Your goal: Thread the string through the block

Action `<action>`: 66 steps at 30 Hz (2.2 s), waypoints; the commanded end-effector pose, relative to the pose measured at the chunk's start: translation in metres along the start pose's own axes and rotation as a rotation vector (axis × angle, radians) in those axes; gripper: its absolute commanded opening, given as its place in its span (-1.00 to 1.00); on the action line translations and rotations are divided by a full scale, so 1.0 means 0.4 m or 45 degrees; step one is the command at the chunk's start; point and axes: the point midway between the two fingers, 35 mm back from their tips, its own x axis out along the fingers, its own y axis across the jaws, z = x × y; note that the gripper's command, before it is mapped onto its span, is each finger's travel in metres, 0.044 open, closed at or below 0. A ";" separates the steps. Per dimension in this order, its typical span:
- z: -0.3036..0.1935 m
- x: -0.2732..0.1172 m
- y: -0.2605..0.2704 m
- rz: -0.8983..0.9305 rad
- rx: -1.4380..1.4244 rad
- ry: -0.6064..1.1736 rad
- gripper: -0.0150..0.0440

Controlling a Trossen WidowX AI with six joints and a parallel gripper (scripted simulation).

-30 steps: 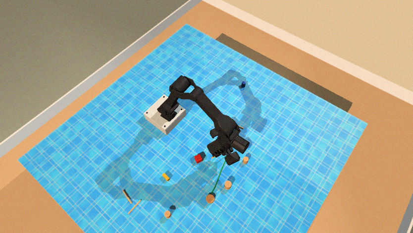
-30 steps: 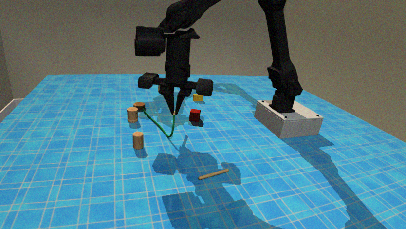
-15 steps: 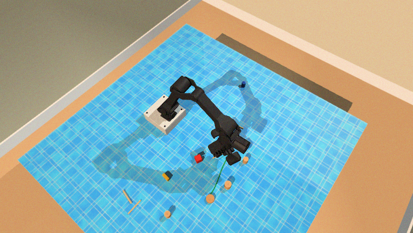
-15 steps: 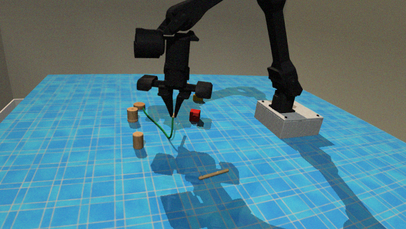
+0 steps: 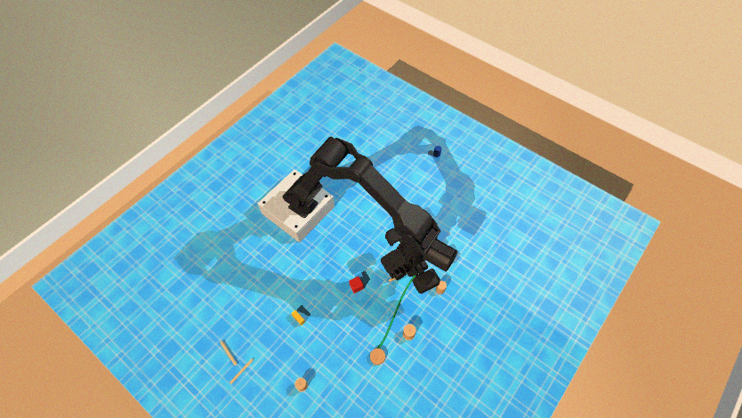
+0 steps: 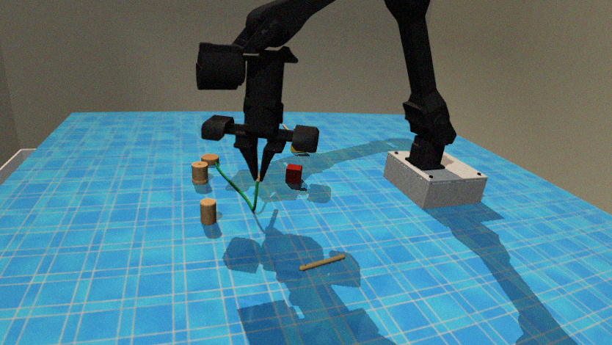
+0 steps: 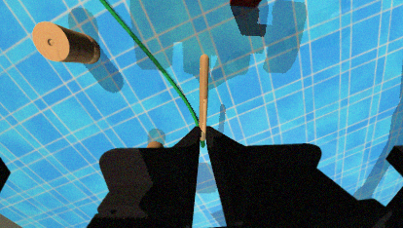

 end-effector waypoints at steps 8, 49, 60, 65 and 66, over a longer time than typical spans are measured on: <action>-0.039 -0.002 -0.001 -0.002 -0.003 0.015 -0.49; -0.108 0.022 -0.027 -0.004 0.006 0.021 -0.49; -0.096 0.046 -0.050 -0.005 0.006 0.020 -0.49; -0.090 0.057 -0.060 -0.006 0.006 0.019 -0.49; -0.089 0.059 -0.062 -0.006 0.006 0.019 -0.49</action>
